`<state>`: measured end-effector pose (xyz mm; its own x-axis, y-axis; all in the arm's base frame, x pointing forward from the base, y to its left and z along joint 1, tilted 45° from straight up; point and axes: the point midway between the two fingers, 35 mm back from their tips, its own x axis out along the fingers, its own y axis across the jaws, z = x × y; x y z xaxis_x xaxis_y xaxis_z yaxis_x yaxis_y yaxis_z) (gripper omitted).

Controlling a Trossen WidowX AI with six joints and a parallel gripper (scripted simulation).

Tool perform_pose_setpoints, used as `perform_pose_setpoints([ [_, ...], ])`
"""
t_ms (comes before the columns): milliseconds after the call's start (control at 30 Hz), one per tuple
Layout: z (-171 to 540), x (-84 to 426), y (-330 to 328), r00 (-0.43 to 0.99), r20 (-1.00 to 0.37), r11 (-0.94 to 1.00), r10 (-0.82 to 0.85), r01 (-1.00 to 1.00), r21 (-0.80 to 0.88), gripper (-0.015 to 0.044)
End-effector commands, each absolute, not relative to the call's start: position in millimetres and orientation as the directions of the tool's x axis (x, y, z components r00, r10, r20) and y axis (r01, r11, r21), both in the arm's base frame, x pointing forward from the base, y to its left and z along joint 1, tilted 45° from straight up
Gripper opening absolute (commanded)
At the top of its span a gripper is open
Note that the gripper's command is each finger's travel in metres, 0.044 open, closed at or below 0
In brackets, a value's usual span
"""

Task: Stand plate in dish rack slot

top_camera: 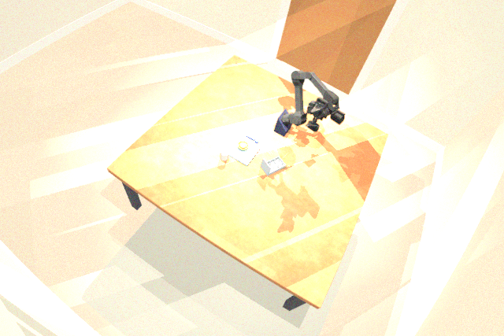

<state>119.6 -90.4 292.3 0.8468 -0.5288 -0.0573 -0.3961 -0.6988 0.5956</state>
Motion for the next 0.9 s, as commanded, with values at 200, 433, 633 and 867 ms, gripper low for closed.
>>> perform_pose_setpoints([
  [200,293.1,123.9,-83.2,0.833,-0.111,-0.722,-0.542,-0.394,0.569,0.0400],
  [433,292.1,131.0,-74.9,0.807,-0.185,-0.749,-0.561,-0.400,0.528,0.0400],
  [633,289.4,138.1,-68.7,0.776,-0.253,-0.770,-0.578,-0.415,0.485,0.0400],
  [867,284.4,147.5,-62.6,0.730,-0.336,-0.787,-0.595,-0.444,0.429,0.0400],
])
